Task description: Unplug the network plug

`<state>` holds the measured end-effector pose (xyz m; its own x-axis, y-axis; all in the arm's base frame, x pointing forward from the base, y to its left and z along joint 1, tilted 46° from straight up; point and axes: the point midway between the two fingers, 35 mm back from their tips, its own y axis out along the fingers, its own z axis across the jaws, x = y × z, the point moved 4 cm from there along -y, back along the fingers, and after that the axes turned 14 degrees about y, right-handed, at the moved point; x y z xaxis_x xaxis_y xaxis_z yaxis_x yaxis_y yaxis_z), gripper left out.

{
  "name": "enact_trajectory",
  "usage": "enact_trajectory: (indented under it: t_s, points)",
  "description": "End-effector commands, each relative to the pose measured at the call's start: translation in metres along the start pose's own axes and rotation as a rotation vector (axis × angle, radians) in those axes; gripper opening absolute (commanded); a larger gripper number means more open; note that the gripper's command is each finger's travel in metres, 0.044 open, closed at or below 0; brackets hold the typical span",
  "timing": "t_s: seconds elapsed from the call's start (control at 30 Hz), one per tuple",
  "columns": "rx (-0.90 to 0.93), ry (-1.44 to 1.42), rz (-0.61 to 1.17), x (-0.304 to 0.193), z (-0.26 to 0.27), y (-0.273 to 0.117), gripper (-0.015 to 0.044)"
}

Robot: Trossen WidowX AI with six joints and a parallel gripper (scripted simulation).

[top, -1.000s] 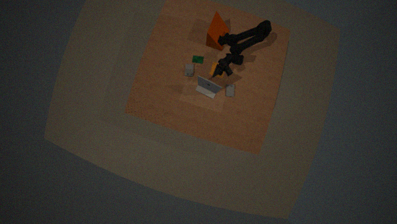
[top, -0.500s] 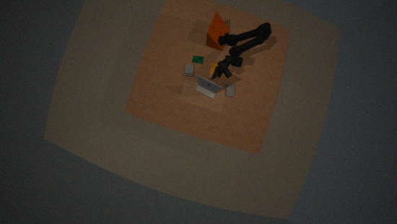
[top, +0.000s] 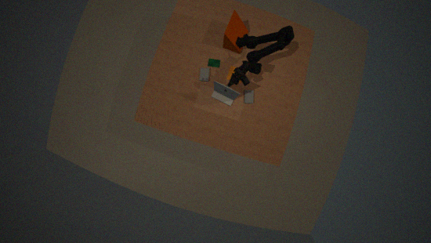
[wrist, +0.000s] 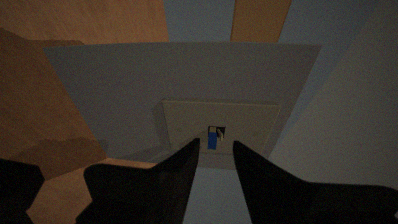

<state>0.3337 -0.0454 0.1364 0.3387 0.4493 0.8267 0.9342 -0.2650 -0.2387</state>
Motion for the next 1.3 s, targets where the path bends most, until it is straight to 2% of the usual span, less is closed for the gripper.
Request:
enact_trajectory:
  t_s: [0.0, 0.23, 0.33, 0.7, 1.27]
  points:
    - [0.004, -0.004, -0.001, 0.0008, 0.0013, 0.0060, 0.0156]
    - [0.004, -0.004, -0.001, 0.0016, 0.0023, 0.0126, 0.0156]
    - [0.004, -0.004, -0.001, 0.0016, 0.0023, 0.0126, 0.0077]
    - [0.004, -0.004, -0.001, 0.0016, 0.0023, 0.0126, 0.0004]
    - [0.004, -0.004, -0.001, 0.0002, 0.0019, 0.0067, 0.0000]
